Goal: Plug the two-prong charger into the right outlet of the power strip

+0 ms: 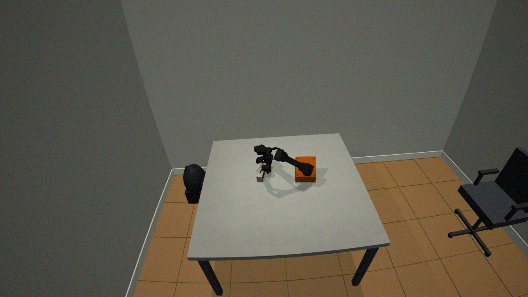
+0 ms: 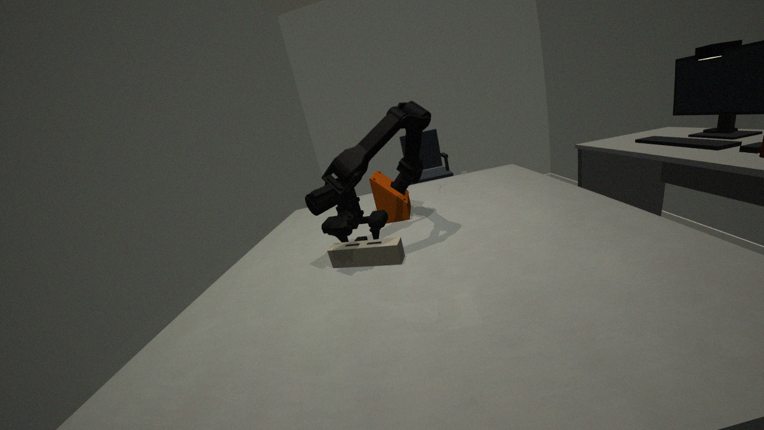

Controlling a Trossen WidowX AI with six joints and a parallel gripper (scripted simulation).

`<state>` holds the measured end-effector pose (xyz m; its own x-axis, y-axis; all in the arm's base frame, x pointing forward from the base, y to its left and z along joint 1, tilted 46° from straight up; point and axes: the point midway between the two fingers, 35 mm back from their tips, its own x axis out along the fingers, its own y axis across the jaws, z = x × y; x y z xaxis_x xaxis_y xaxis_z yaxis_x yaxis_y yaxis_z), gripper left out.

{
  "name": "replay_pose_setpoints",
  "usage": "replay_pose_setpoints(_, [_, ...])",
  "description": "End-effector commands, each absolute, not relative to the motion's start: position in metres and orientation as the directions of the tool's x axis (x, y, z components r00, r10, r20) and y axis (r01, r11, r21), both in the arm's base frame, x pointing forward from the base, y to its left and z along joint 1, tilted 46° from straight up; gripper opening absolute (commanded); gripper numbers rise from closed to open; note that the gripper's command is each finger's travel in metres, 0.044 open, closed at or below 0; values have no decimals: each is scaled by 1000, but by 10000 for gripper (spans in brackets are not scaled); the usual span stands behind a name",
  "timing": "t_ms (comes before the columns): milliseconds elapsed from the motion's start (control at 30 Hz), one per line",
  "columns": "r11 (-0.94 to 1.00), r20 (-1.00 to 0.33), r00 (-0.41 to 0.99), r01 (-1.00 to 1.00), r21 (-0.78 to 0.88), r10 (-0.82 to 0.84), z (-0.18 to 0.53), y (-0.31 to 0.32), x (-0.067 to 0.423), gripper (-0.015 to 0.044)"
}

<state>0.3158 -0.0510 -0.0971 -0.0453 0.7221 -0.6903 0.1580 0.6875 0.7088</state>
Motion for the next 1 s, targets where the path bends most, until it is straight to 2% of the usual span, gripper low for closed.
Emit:
replay_pose_setpoints(0, [685,-688,-43,156,712,725,-97,-50,313,440])
replay_pose_setpoints(967, [686,-689,-35,152,712,724,-96,-49,301,440])
